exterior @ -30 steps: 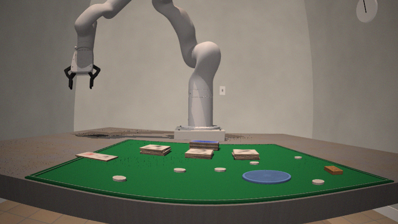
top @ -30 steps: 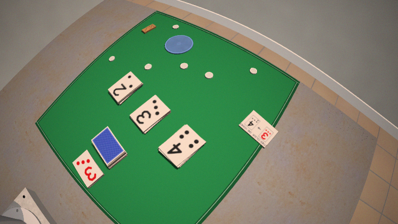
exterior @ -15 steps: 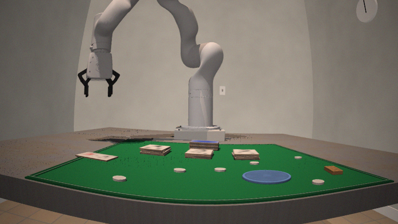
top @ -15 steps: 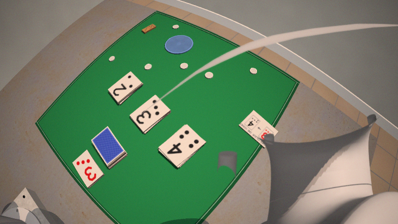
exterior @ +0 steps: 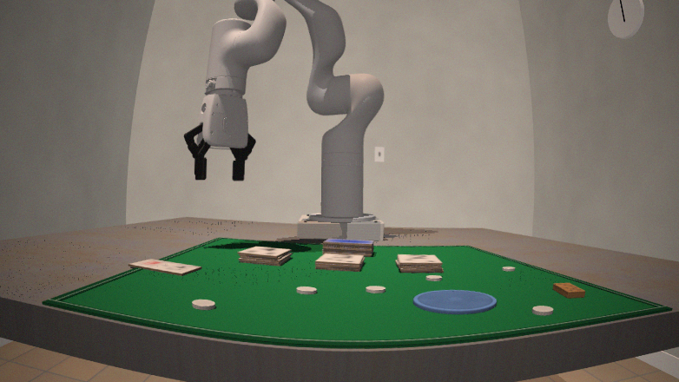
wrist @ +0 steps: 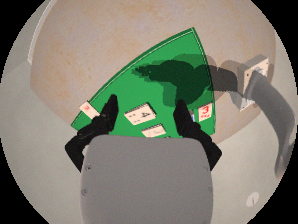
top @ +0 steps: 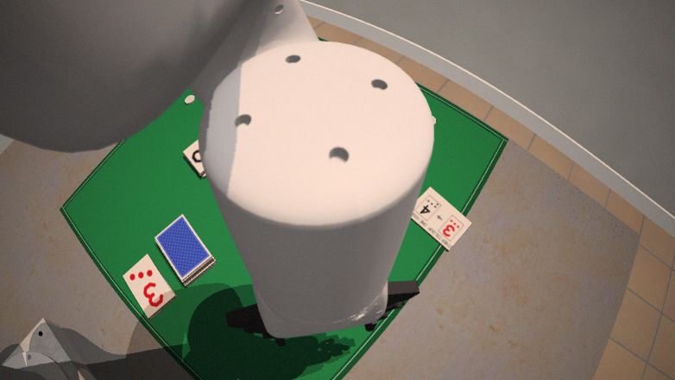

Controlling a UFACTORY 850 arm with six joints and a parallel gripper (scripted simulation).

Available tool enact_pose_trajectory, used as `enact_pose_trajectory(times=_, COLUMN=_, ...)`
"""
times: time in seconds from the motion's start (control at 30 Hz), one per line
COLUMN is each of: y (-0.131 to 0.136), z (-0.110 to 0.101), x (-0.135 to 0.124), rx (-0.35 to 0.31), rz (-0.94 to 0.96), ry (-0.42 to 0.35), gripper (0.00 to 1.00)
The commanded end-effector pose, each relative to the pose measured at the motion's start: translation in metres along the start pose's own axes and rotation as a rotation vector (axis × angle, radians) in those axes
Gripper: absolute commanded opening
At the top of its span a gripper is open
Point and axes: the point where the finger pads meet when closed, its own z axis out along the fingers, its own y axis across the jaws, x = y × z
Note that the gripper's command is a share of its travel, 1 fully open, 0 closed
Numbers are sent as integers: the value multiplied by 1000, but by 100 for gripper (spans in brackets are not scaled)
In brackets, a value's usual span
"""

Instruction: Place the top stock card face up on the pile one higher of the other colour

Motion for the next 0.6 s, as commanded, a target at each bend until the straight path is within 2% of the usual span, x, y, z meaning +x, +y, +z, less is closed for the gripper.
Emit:
enact_pose_trajectory(times=0.0, y=32, z=11, x=-44, rx=11, rz=-122, ry=16, gripper=100)
enact_pose_trajectory(times=0.13, y=57, z=18, x=-71, rx=18, rz=-203, ry=22, gripper=100)
enact_pose_trajectory(times=0.37, y=115, z=31, x=-119, rx=31, rz=-379, ry=23, gripper=100)
enact_pose_trajectory(times=0.43, y=115, z=31, x=-119, rx=31, rz=-379, ry=23, gripper=100)
enact_pose_trajectory(times=0.57, y=160, z=39, x=-146, rx=37, rz=-501, ry=14, gripper=100)
